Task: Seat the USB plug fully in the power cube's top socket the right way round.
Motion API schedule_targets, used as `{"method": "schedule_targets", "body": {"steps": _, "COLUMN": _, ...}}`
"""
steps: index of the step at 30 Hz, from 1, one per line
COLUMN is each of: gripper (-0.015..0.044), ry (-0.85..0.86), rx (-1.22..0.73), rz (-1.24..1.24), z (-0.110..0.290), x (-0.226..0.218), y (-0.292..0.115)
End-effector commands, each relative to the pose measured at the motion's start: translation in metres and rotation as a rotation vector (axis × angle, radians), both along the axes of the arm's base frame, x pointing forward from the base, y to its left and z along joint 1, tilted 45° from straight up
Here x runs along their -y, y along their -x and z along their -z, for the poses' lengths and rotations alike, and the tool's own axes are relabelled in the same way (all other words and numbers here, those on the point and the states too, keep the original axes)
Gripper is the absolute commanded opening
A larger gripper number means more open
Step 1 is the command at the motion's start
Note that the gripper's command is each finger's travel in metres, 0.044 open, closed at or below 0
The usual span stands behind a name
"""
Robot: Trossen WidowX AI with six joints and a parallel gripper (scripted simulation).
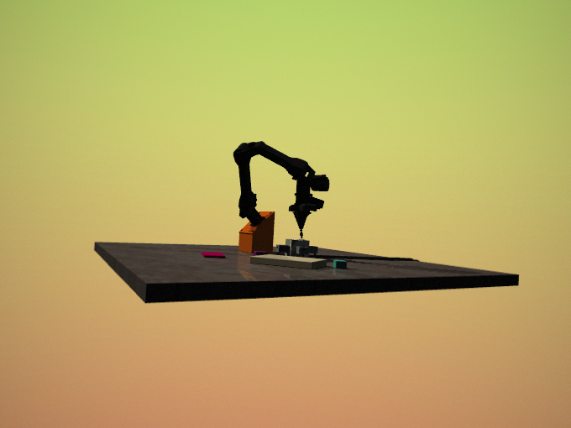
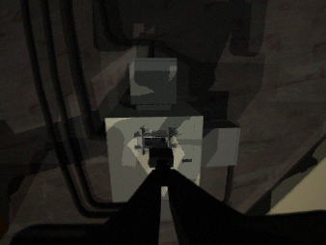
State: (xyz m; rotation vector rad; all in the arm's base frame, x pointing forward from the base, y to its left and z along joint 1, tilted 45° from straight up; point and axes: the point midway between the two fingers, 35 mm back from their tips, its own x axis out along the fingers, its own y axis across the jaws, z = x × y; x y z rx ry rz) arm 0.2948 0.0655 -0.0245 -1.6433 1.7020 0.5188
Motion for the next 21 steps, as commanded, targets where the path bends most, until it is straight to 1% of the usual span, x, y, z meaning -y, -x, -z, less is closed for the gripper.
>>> {"method": "schedule_targets", "body": {"steps": 1, "gripper": 0.0, "ry": -0.007, "rx": 0.005, "rz": 0.006, "z": -0.0021, "x": -0.0028, "y": -0.001}}
{"method": "schedule_targets", "body": {"steps": 21, "gripper": 0.0, "ry": -0.007, "rx": 0.005, "rz": 0.006, "z": -0.0117, "x": -0.0122, "y": -0.0003}}
